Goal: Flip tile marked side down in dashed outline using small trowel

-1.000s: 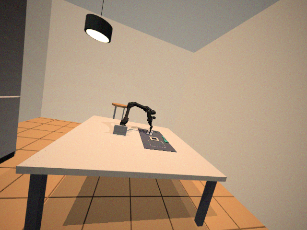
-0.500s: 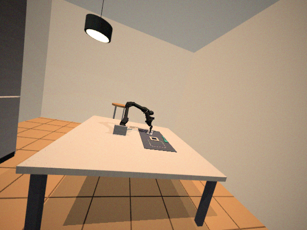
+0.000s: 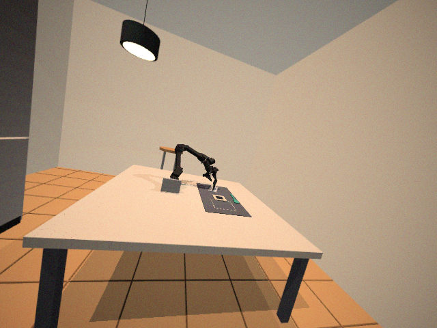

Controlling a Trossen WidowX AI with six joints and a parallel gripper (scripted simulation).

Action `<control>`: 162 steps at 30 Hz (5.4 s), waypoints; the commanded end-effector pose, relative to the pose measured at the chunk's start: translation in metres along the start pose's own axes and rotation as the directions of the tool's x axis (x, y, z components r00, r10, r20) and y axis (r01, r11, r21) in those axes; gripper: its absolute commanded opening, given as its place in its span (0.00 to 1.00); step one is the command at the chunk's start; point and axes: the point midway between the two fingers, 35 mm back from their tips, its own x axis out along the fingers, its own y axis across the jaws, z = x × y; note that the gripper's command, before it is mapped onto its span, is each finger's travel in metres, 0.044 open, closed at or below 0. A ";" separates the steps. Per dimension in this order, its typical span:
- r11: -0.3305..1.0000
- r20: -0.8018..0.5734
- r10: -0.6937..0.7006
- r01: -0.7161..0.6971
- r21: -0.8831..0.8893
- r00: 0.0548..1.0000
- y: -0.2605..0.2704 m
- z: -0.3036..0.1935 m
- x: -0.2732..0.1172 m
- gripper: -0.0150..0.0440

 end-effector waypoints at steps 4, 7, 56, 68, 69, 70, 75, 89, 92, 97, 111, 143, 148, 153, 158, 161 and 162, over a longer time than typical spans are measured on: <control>0.971 0.068 -0.051 0.065 -0.229 0.996 0.000 -0.005 -0.002 0.76; 0.943 0.098 -0.071 0.099 -0.318 0.993 0.000 -0.008 -0.003 0.76; 0.818 0.184 -0.124 0.206 -0.537 0.975 -0.007 -0.003 0.047 0.76; 0.818 0.184 -0.124 0.205 -0.538 0.975 -0.008 -0.003 0.052 0.48; 0.818 0.184 -0.124 0.205 -0.538 0.975 -0.008 -0.003 0.052 0.47; 0.818 0.184 -0.124 0.205 -0.538 0.975 -0.008 -0.003 0.052 0.46; 0.818 0.184 -0.124 0.205 -0.538 0.975 -0.008 -0.003 0.052 0.41; 0.818 0.184 -0.124 0.205 -0.538 0.975 -0.008 -0.002 0.051 0.25; 0.817 0.182 -0.124 0.205 -0.539 0.975 -0.018 0.003 0.039 0.25; 0.816 0.181 -0.125 0.205 -0.540 0.975 -0.038 0.013 0.009 0.25; 0.795 0.265 -0.035 0.188 -0.577 0.964 -0.069 -0.001 0.031 0.25; 0.725 0.408 0.093 0.219 -0.653 0.908 -0.098 -0.050 0.063 0.25; 0.725 0.409 0.093 0.219 -0.653 0.908 -0.095 -0.054 0.070 0.25; 0.725 0.409 0.093 0.219 -0.653 0.908 -0.091 -0.058 0.076 0.25; 0.725 0.409 0.093 0.219 -0.652 0.908 -0.090 -0.060 0.078 0.25; 0.725 0.409 0.093 0.219 -0.653 0.908 -0.093 -0.062 0.080 0.25; 0.725 0.409 0.093 0.219 -0.653 0.908 -0.094 -0.063 0.080 0.25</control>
